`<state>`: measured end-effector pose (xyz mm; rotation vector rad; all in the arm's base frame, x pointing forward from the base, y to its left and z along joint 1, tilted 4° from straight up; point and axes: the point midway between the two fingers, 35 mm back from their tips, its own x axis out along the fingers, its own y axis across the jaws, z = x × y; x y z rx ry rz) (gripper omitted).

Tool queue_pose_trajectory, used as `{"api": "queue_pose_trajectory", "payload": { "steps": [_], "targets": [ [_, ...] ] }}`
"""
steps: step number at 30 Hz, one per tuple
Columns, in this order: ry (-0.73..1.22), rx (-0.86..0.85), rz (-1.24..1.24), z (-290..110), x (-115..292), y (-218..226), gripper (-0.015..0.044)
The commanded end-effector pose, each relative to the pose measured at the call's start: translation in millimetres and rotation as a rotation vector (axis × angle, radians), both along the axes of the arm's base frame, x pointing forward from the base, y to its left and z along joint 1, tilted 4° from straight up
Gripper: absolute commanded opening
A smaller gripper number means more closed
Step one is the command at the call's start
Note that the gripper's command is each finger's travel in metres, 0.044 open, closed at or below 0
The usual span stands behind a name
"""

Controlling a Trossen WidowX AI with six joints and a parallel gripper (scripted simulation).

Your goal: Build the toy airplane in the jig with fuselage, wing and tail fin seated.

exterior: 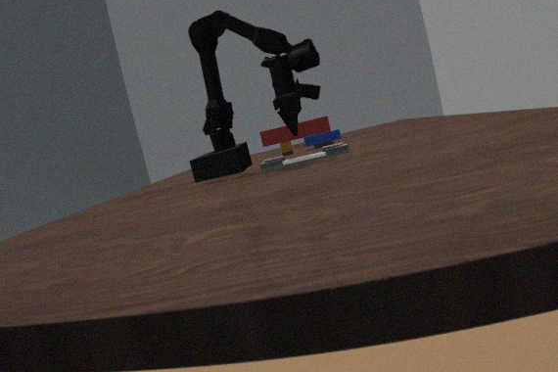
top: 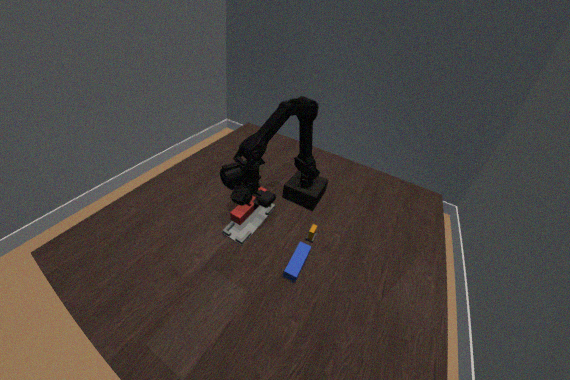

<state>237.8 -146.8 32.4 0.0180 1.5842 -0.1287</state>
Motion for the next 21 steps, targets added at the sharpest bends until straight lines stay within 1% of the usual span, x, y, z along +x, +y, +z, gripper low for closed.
{"api": "queue_pose_trajectory", "payload": {
  "steps": [1,21],
  "targets": [
    [0.002,-0.004,0.005,0,0,-1,0.0196],
    [0.002,-0.004,0.005,-31,-1,-4,0.0196]
  ]
}}
